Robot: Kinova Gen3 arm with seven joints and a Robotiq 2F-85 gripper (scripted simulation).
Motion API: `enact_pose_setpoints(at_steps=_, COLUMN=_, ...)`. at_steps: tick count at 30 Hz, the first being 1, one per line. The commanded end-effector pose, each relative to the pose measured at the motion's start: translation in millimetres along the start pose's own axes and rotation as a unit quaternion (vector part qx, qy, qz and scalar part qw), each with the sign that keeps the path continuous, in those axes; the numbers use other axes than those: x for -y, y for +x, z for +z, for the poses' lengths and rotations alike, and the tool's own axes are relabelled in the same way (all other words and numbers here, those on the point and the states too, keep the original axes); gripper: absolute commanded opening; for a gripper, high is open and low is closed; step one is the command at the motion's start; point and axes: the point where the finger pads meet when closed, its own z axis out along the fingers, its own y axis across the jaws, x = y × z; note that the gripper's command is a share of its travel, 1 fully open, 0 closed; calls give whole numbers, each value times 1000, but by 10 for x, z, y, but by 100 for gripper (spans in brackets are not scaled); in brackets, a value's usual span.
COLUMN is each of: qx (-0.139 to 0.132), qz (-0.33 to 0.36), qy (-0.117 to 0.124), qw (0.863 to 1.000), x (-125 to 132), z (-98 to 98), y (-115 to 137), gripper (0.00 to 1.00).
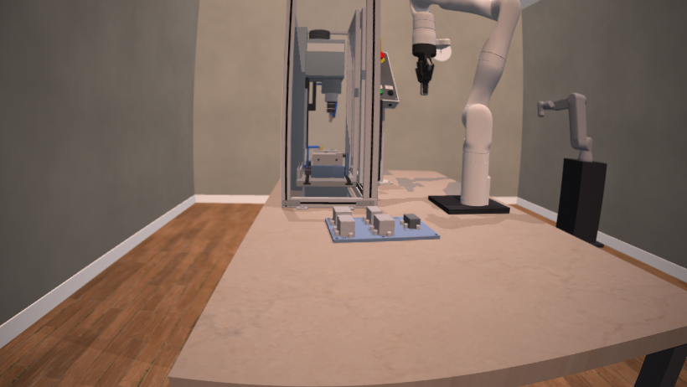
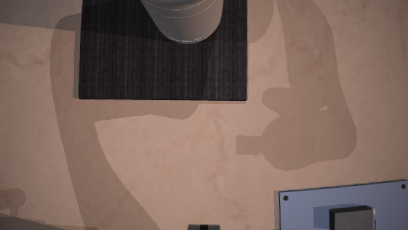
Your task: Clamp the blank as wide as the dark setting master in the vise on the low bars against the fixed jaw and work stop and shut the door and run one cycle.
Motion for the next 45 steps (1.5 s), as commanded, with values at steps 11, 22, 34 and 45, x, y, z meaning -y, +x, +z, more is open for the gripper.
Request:
enact_pose_setpoints(at_steps=11, qx=0, qz=0, qy=0, qw=1000, x=-598, z=64, y=-4, gripper=10)
enact_pose_setpoints(at_steps=22, qx=0, qz=0, qy=0, qw=1000, x=-836, z=91, y=-4, gripper=10)
enact_pose_setpoints(at_steps=34, qx=0, qz=0, qy=0, qw=1000, x=-1194, z=131, y=-5, gripper=10)
enact_pose_setpoints(at_steps=45, qx=0, qz=0, qy=0, qw=1000, x=-1790, z=197, y=-5, gripper=10)
